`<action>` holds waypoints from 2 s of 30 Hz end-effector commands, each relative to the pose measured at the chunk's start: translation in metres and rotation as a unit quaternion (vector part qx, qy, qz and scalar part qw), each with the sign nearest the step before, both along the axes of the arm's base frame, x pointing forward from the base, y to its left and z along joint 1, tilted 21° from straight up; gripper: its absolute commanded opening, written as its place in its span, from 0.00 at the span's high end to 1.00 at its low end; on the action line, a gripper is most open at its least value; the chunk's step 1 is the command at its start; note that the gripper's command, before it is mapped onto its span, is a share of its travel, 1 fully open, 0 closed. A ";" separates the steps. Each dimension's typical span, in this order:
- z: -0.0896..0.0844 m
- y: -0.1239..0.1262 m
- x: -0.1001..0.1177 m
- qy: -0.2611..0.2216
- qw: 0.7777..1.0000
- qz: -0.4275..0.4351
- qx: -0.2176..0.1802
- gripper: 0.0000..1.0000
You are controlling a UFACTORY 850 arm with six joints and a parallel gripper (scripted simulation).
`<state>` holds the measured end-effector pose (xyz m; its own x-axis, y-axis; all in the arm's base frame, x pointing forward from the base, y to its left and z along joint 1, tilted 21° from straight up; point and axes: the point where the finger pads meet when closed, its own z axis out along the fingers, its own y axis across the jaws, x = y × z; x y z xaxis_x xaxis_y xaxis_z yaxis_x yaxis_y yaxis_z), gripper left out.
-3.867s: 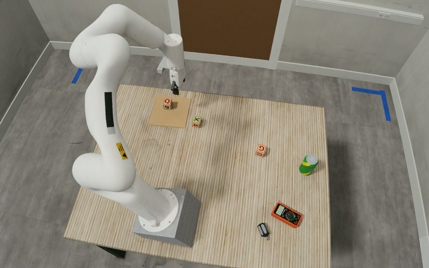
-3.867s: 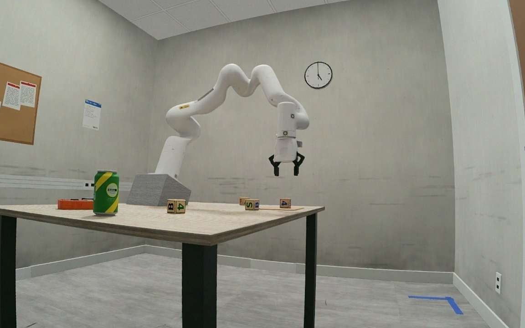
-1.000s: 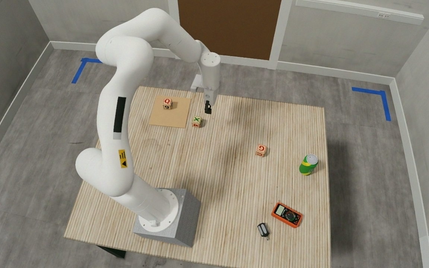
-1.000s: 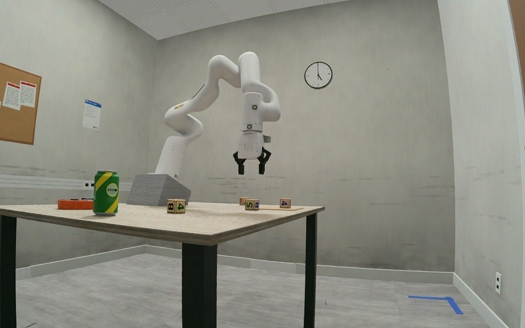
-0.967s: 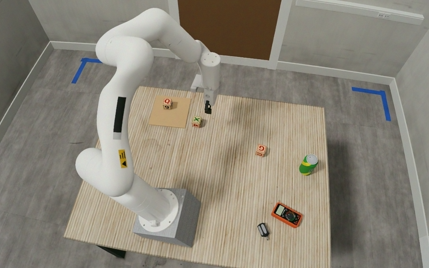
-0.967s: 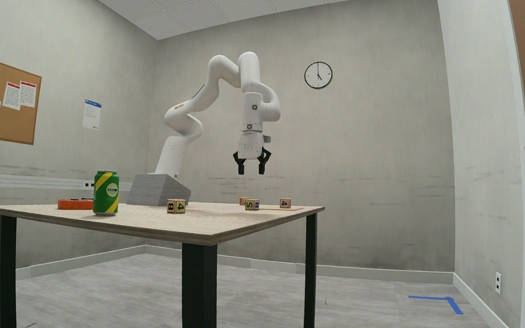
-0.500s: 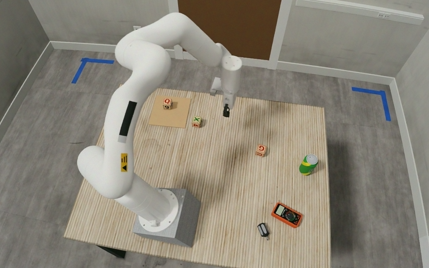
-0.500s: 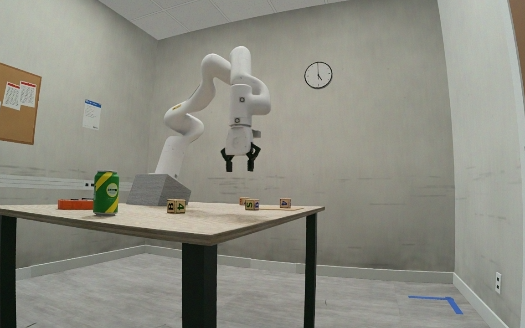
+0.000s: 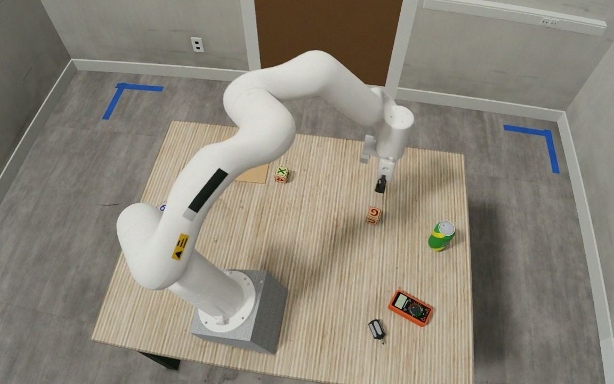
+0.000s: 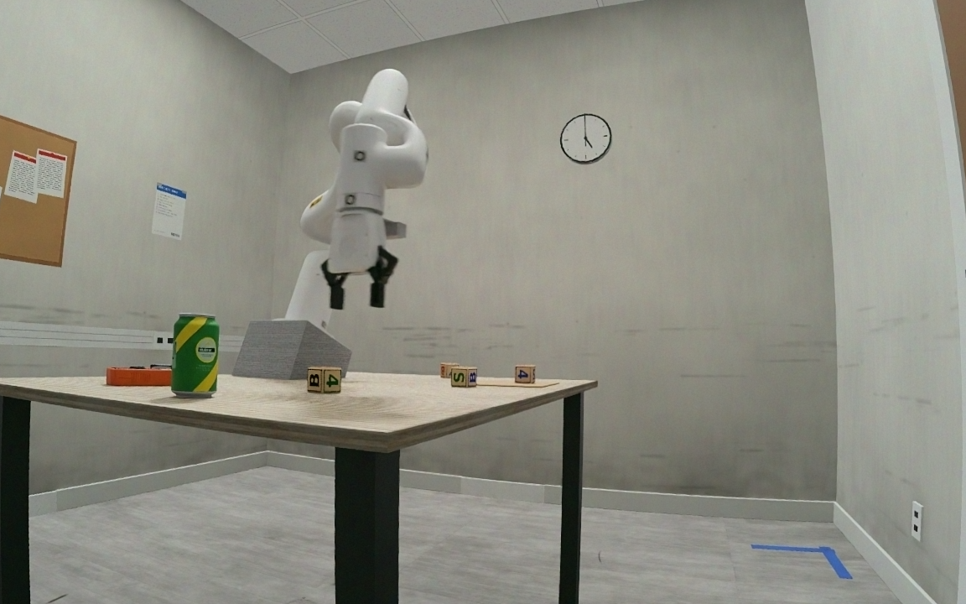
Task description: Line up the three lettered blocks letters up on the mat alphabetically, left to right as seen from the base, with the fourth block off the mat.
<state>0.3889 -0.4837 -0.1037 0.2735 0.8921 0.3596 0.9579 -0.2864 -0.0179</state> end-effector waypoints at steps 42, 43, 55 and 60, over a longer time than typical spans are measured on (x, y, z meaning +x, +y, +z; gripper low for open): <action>-0.027 -0.050 -0.050 0.005 1.000 -0.001 0.002 0.00; -0.027 -0.050 -0.050 0.005 1.000 -0.001 0.002 0.00; -0.025 -0.046 -0.050 0.006 1.000 -0.004 0.003 0.00; -0.001 0.000 -0.059 0.019 0.999 -0.039 0.006 0.00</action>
